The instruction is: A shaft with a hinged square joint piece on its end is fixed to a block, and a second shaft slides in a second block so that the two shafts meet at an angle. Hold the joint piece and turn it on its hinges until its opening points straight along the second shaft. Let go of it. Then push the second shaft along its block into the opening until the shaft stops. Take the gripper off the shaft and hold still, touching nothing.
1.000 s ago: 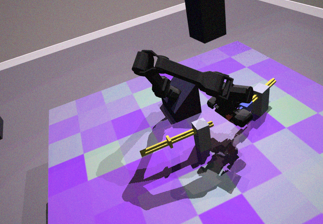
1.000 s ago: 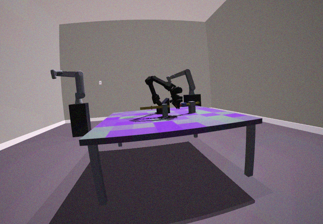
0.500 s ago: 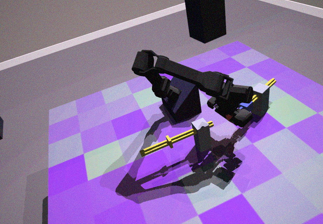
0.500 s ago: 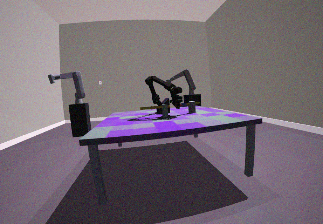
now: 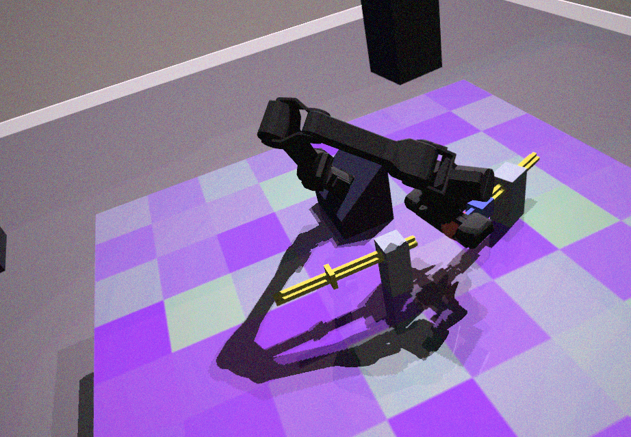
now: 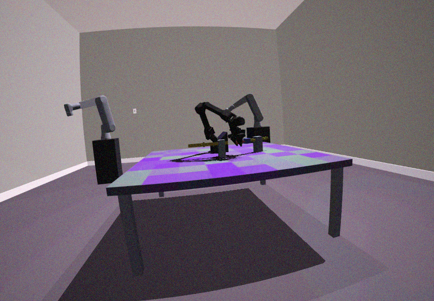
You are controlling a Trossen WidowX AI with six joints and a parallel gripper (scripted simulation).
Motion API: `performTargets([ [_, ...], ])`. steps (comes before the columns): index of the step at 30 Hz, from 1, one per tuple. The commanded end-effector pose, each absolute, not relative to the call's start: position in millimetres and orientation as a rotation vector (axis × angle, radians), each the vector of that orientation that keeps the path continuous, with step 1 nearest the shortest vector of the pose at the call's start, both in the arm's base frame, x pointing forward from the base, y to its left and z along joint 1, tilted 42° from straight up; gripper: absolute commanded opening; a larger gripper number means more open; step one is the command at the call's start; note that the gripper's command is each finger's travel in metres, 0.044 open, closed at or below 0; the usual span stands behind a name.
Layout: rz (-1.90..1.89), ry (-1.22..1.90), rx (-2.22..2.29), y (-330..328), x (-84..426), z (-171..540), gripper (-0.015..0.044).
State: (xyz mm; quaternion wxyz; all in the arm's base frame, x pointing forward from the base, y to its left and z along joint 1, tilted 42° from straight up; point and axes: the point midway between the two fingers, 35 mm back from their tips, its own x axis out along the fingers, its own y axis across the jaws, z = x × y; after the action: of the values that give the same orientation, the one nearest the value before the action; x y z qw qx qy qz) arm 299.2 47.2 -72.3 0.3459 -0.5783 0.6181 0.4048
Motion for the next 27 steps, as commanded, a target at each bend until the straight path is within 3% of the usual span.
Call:
performTargets([
  [1,1.05,1.604,-1.502,47.2,299.4,-72.4,0.0409],
  [3,1.05,1.604,-1.502,47.2,299.4,-72.4,0.044],
  [15,1.047,1.609,-1.504,47.4,299.3,-72.3,0.044],
  [27,0.797,1.89,-1.752,62.9,299.4,-57.3,0.044],
])
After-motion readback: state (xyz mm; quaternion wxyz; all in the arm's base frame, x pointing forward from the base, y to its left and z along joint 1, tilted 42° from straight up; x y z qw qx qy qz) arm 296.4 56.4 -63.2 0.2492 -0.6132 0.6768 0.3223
